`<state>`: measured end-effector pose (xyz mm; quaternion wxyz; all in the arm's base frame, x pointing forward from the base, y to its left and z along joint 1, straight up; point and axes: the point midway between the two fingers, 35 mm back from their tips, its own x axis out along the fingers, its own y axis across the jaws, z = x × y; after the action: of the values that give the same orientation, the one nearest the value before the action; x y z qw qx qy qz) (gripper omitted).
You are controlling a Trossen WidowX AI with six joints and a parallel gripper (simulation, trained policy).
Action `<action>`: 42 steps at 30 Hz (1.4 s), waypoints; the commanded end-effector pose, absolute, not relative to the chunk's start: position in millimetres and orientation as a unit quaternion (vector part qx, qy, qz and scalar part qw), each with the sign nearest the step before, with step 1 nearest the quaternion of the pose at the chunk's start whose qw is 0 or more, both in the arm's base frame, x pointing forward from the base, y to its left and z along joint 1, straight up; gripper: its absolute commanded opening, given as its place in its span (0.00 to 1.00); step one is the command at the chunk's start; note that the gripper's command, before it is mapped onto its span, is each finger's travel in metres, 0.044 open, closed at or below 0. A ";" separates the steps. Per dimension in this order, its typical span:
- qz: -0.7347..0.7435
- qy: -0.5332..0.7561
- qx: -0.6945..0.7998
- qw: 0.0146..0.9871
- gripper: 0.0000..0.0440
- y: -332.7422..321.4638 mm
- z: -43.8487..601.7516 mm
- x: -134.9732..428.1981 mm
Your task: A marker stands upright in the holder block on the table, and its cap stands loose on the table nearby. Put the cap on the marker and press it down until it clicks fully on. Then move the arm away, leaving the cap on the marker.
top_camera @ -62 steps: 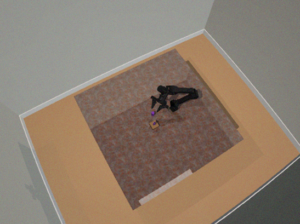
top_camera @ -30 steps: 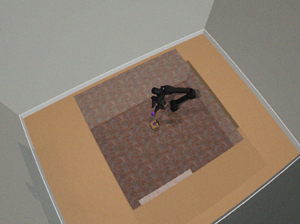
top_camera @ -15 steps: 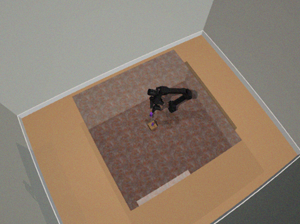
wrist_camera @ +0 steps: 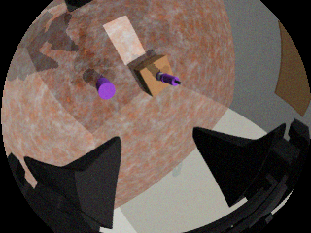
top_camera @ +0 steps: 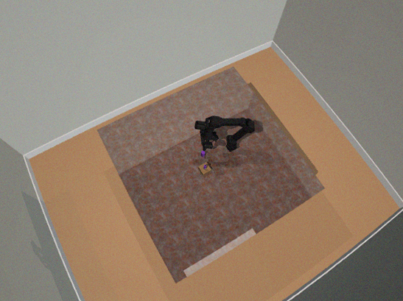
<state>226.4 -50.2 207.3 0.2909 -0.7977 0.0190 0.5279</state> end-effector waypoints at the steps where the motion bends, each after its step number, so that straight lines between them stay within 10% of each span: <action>1: 0.542 0.026 -0.789 0.288 0.72 -53.8 202.4 226.7; 42: 0.663 0.094 -0.703 0.239 0.70 -86.9 148.5 236.0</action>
<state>236.0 -85.9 152.7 0.2464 -0.7095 0.0937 0.6536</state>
